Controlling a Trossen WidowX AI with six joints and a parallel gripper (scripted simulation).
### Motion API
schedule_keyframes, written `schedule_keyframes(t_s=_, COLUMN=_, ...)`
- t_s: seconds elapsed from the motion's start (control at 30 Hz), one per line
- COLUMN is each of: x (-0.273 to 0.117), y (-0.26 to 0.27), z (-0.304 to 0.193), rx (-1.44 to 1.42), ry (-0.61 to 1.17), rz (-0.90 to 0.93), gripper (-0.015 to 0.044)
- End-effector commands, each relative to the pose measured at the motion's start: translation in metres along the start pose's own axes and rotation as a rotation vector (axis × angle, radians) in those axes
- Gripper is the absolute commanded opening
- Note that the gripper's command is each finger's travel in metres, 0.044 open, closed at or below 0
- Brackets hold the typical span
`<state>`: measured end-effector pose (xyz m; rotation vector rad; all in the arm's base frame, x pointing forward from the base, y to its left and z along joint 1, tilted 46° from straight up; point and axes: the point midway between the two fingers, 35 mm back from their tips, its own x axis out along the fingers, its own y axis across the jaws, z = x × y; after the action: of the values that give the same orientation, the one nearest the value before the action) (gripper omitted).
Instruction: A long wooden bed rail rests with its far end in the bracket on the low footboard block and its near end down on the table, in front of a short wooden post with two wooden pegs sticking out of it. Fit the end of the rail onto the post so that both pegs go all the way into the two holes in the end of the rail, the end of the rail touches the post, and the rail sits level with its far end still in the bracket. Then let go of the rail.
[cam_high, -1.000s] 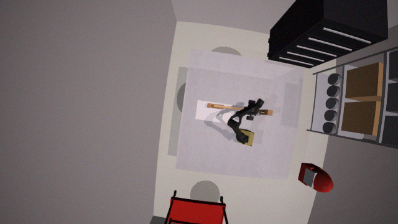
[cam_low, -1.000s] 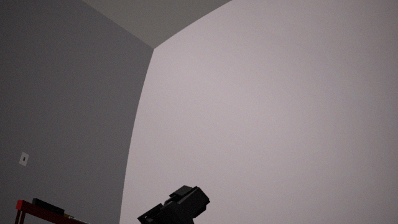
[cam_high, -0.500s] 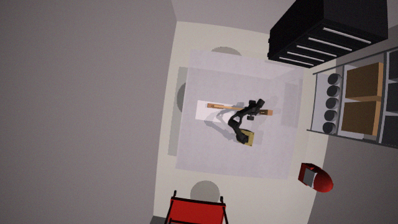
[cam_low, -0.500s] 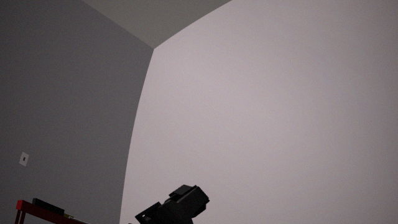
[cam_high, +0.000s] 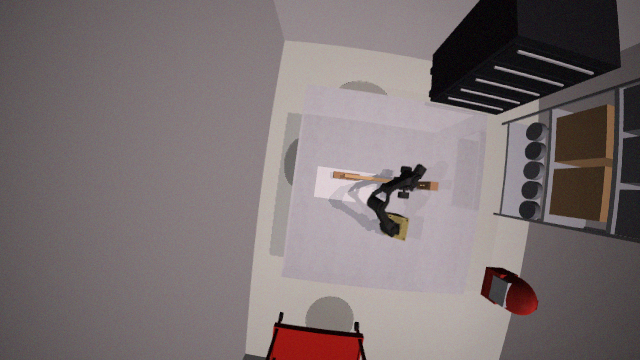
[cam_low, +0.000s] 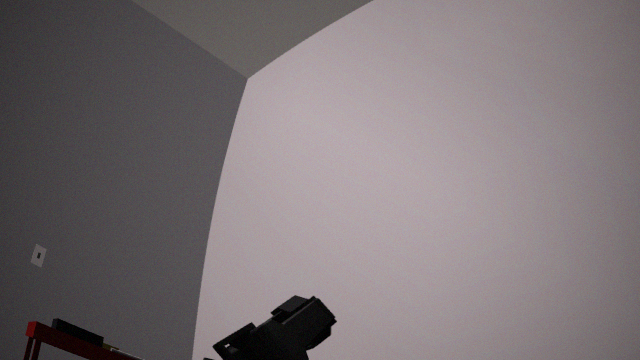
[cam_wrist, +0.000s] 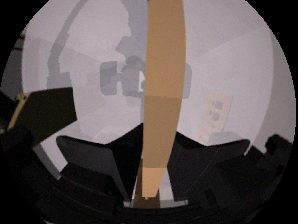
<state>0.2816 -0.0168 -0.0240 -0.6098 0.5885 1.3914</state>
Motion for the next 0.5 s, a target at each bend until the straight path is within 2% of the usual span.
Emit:
schedule_keyframes(t_s=0.0, x=-0.0017, y=-0.0008, z=-0.0026, rx=0.001, ry=0.001, rz=-0.008, gripper=0.0)
schedule_keyframes(t_s=0.47, x=-0.0022, y=-0.001, z=-0.0064, rx=0.001, ry=0.001, rz=-0.008, gripper=0.0)
